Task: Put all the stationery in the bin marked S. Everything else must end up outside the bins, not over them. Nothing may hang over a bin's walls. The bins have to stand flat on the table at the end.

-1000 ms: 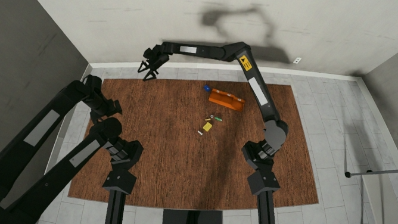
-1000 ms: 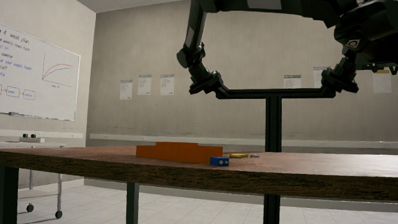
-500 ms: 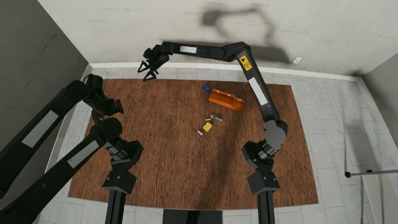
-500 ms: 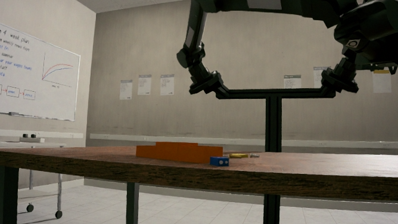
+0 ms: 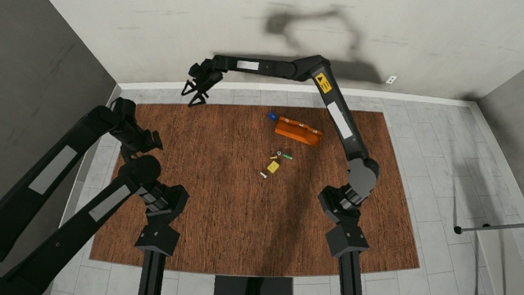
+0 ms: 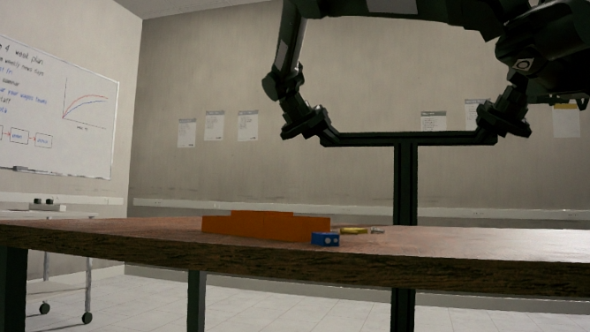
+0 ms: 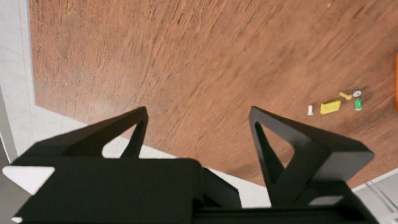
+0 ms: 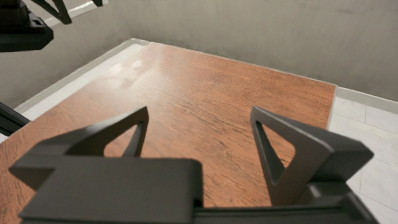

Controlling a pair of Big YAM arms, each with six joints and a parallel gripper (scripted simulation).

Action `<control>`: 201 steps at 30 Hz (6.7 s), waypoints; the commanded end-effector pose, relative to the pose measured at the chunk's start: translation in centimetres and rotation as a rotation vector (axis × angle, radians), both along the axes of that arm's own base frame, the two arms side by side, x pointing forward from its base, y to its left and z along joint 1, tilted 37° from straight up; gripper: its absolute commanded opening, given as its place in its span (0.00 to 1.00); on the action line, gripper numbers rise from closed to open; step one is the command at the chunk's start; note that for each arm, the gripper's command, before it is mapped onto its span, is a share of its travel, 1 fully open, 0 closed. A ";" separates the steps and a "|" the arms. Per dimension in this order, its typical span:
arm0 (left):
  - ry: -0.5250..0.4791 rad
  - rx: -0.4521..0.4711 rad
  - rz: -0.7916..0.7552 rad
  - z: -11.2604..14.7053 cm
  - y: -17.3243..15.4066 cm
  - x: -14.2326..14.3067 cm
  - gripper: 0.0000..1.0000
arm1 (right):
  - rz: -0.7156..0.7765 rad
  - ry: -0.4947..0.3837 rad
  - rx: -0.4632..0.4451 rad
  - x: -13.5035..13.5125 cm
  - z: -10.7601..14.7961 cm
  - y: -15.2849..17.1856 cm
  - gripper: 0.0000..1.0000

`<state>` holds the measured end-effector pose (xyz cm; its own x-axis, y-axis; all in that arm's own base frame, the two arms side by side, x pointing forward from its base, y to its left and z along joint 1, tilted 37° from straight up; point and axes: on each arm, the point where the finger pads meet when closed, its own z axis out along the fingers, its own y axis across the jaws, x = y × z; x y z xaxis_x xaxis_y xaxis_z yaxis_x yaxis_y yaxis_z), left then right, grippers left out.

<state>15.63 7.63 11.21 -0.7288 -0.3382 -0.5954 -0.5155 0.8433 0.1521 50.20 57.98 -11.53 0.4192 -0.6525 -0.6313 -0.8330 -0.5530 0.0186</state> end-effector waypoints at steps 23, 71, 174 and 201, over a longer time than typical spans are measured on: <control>0.016 0.001 -0.003 -0.6 -0.1 -0.3 1.00 | 0.000 0.000 0.000 0.0 0.0 0.0 1.00; 0.016 0.001 -0.003 -0.6 -0.1 -0.3 1.00 | -0.642 -0.074 -0.347 4.2 8.8 -15.6 1.00; 0.016 0.001 -0.003 -0.6 -0.1 -0.3 1.00 | -2.256 -0.368 -0.435 -16.3 17.1 -53.8 1.00; 0.016 0.001 -0.003 -0.6 -0.1 -0.3 1.00 | -2.580 -0.207 -0.282 -2.0 13.2 -57.6 1.00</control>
